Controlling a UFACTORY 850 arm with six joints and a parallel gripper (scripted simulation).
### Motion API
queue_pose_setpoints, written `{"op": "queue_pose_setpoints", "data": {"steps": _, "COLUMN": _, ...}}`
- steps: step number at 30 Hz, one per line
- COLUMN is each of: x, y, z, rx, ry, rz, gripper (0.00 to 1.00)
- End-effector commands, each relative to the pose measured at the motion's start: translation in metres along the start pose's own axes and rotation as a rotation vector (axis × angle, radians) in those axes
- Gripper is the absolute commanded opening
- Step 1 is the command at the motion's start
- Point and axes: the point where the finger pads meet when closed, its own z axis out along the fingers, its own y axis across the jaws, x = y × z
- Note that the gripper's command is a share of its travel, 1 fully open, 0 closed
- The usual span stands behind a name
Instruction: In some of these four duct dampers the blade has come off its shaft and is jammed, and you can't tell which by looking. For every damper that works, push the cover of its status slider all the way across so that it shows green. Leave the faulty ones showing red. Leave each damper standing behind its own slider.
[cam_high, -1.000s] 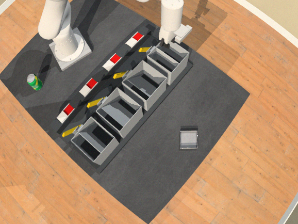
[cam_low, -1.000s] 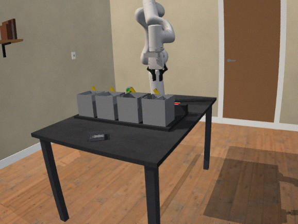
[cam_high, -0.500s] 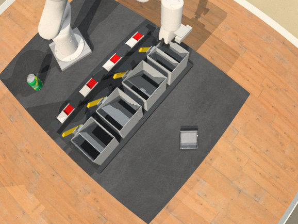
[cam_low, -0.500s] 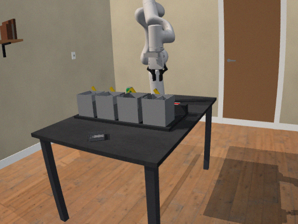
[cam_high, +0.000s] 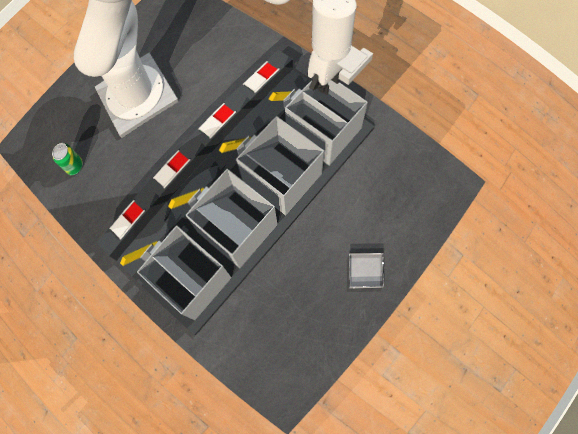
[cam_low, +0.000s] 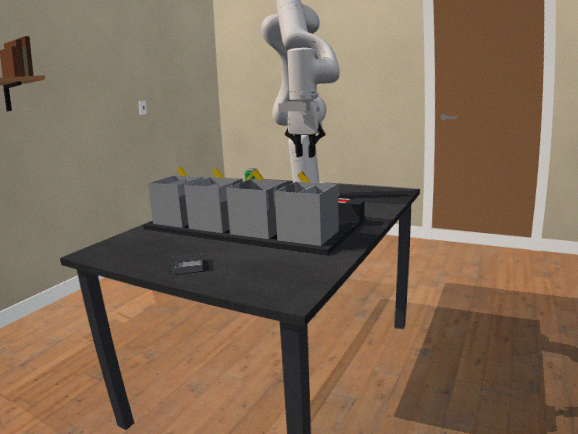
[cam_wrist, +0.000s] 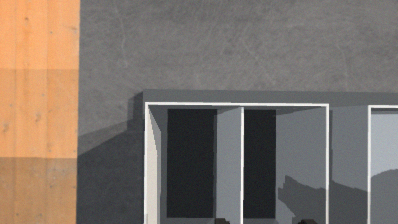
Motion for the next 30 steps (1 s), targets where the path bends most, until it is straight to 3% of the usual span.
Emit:
{"op": "queue_pose_setpoints", "data": {"steps": 1, "x": 0.0006, "y": -0.0003, "z": -0.0010, "rx": 0.001, "ry": 0.002, "rz": 0.000, "gripper": 0.39}}
{"op": "queue_pose_setpoints", "data": {"steps": 23, "x": 0.0006, "y": -0.0003, "z": -0.0010, "rx": 0.001, "ry": 0.002, "rz": 0.000, "gripper": 0.39}}
{"op": "queue_pose_setpoints", "data": {"steps": 24, "x": 0.0006, "y": -0.0003, "z": -0.0010, "rx": 0.001, "ry": 0.002, "rz": 0.000, "gripper": 0.00}}
{"op": "queue_pose_setpoints", "data": {"steps": 30, "x": 0.0006, "y": -0.0003, "z": -0.0010, "rx": 0.001, "ry": 0.002, "rz": 0.000, "gripper": 0.00}}
